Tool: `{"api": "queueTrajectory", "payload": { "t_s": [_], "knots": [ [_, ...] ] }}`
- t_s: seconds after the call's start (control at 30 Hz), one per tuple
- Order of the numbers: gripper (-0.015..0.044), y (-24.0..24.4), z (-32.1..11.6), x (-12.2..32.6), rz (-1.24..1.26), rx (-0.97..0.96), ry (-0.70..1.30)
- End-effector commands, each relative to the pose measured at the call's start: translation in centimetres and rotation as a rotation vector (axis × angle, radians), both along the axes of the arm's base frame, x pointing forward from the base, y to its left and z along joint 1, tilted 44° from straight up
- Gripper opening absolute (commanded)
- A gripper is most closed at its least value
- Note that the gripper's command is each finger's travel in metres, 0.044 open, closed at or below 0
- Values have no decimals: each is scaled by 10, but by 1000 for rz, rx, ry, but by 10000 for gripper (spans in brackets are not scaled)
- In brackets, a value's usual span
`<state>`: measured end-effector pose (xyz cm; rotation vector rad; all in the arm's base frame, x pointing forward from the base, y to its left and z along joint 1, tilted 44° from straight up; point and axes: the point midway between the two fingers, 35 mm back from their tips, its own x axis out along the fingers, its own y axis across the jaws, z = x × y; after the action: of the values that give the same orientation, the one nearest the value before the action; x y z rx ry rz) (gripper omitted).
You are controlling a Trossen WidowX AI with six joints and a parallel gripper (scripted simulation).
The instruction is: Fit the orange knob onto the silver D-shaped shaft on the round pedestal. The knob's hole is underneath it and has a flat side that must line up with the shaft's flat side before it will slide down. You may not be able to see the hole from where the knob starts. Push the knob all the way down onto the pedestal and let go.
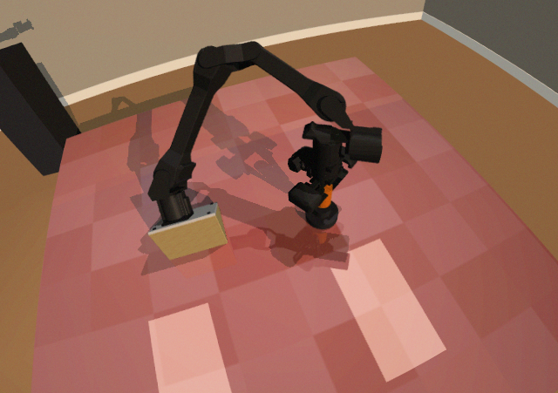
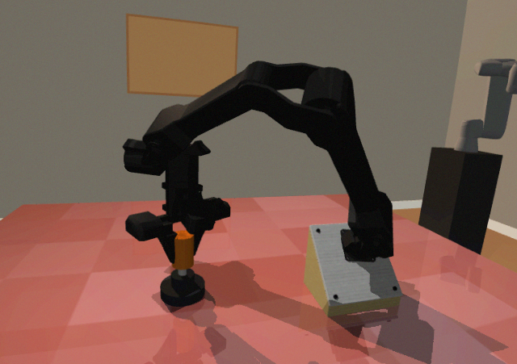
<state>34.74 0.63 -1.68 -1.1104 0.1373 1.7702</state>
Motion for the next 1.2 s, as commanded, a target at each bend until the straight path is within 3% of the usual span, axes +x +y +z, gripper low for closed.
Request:
{"api": "queueTrajectory", "payload": {
  "t_s": [0.0,1.17],
  "knots": [
    [0,0,0,2,8,0,-10],
    [0,2,-4,0,32,2,-33]
  ]
}}
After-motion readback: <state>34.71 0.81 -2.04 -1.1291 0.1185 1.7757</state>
